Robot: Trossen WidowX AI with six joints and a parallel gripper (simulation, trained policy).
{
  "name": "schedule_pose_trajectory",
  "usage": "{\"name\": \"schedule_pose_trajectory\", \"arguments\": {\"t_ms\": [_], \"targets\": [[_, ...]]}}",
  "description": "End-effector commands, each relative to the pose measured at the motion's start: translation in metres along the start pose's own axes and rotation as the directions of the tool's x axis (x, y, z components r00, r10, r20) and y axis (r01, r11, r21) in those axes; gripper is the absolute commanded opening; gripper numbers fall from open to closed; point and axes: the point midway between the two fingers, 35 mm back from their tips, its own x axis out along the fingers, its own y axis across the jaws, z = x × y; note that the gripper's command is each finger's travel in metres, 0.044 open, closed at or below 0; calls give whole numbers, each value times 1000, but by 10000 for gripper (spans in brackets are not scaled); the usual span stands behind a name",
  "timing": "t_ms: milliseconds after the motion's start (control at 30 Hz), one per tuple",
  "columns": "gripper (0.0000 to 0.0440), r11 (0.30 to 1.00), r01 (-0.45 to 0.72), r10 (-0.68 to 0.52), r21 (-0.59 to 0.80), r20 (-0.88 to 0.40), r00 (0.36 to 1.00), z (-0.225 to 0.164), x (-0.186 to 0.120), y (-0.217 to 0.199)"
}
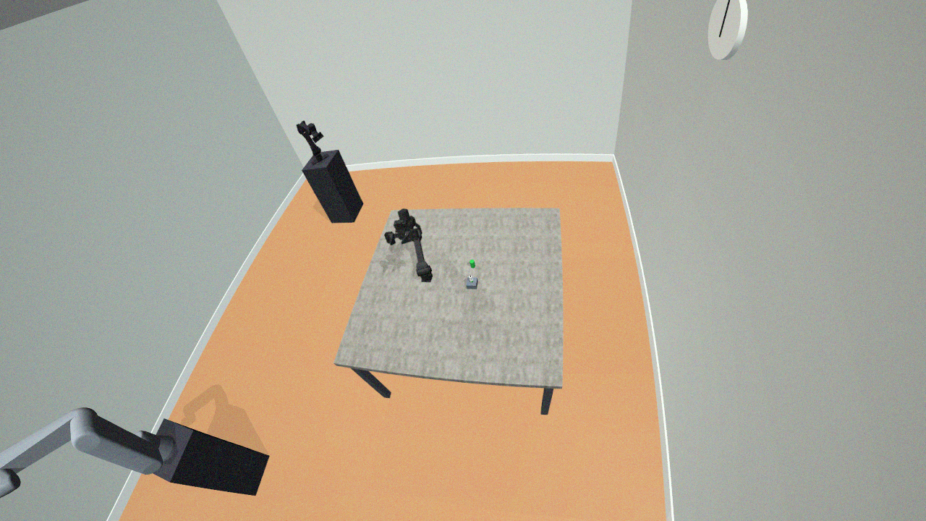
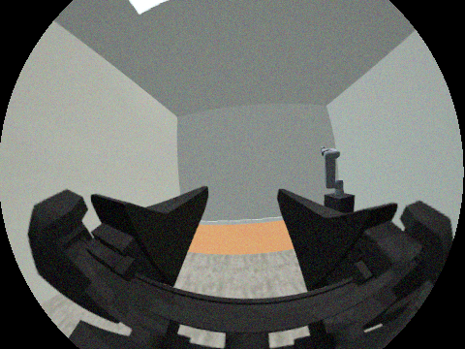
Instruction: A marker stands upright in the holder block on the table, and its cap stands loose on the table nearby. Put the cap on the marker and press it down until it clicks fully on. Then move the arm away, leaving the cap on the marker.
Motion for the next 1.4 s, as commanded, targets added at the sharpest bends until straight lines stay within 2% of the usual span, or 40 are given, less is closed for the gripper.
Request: {"name": "schedule_pose_trajectory", "arguments": {"t_ms": [0, 667, 1367], "targets": [[312, 999, -31, 32, 14, -30, 999, -3, 5, 6], [313, 987, -148, 160, 69, -208, 965, -35, 28, 36], [313, 961, -241, 275, 136, -379, 883, -69, 44, 74]]}}
